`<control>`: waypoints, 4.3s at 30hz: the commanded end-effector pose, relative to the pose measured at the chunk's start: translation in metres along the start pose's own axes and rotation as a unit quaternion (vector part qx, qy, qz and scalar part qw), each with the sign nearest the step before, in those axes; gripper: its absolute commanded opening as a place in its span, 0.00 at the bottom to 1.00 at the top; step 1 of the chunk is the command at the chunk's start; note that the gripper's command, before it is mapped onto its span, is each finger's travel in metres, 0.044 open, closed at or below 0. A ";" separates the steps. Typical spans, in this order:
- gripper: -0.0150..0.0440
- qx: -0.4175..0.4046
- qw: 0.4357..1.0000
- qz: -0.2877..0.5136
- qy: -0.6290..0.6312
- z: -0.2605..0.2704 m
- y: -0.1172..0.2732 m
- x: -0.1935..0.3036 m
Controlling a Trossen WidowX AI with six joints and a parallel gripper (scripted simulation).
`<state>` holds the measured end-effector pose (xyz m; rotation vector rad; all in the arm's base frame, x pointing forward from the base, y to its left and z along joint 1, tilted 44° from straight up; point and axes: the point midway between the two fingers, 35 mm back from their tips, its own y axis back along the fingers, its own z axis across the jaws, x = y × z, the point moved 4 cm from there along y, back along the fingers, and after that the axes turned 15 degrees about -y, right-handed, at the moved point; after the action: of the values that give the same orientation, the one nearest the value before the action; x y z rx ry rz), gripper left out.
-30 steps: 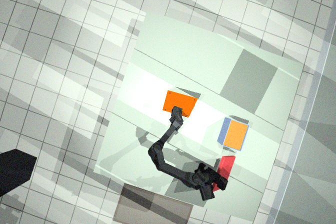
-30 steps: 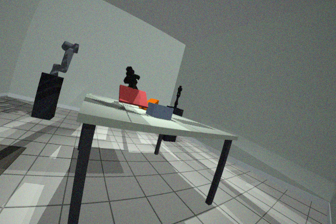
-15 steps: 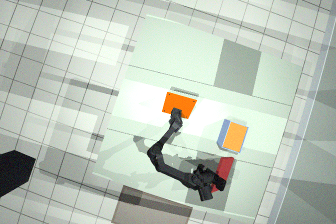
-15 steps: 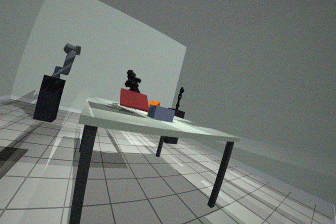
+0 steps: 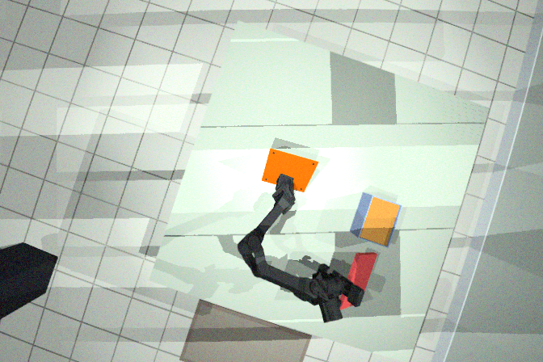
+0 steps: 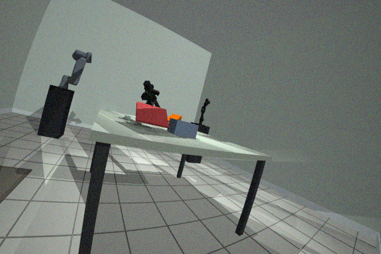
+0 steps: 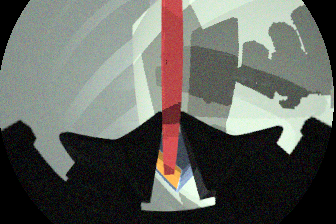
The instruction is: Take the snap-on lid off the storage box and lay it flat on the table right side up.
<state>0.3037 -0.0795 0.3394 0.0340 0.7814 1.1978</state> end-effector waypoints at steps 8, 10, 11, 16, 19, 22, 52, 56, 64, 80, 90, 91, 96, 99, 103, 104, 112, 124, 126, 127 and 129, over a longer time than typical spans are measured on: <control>0.25 -0.004 1.000 0.003 0.003 -0.005 -0.005 -0.001; 0.25 -0.004 1.000 0.003 0.003 -0.006 -0.006 -0.001; 0.25 -0.004 1.000 0.003 0.003 -0.007 -0.006 -0.001; 0.25 -0.005 1.000 0.003 0.003 -0.009 -0.009 -0.002; 0.25 -0.005 1.000 0.003 0.003 -0.011 -0.011 -0.003; 0.25 -0.005 1.000 0.003 0.003 -0.013 -0.012 -0.003; 0.25 -0.005 1.000 0.002 0.003 -0.030 -0.027 -0.008; 0.25 -0.005 1.000 0.002 0.003 -0.033 -0.029 -0.009; 0.25 -0.005 1.000 0.002 0.004 -0.037 -0.034 -0.010; 0.25 -0.005 1.000 0.002 0.004 -0.047 -0.042 -0.012; 0.25 -0.005 1.000 0.002 0.004 -0.052 -0.047 -0.014; 0.25 -0.005 1.000 0.002 0.004 -0.053 -0.047 -0.014; 0.25 -0.005 1.000 0.002 0.004 -0.056 -0.050 -0.015; 0.25 -0.005 1.000 0.002 0.004 -0.058 -0.052 -0.015; 0.25 -0.005 1.000 0.002 0.004 -0.060 -0.054 -0.016; 0.25 -0.005 1.000 0.002 0.004 -0.061 -0.054 -0.016; 0.25 -0.005 1.000 0.001 0.004 -0.065 -0.058 -0.017; 0.48 -0.005 1.000 0.001 0.004 -0.060 -0.057 -0.021; 0.57 -0.005 1.000 0.001 0.004 -0.060 -0.057 -0.021; 0.61 -0.005 1.000 0.001 0.004 -0.060 -0.057 -0.021; 0.70 -0.005 1.000 0.001 0.004 -0.060 -0.057 -0.021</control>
<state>0.3137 -0.1413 0.2821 0.0189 0.7806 1.2078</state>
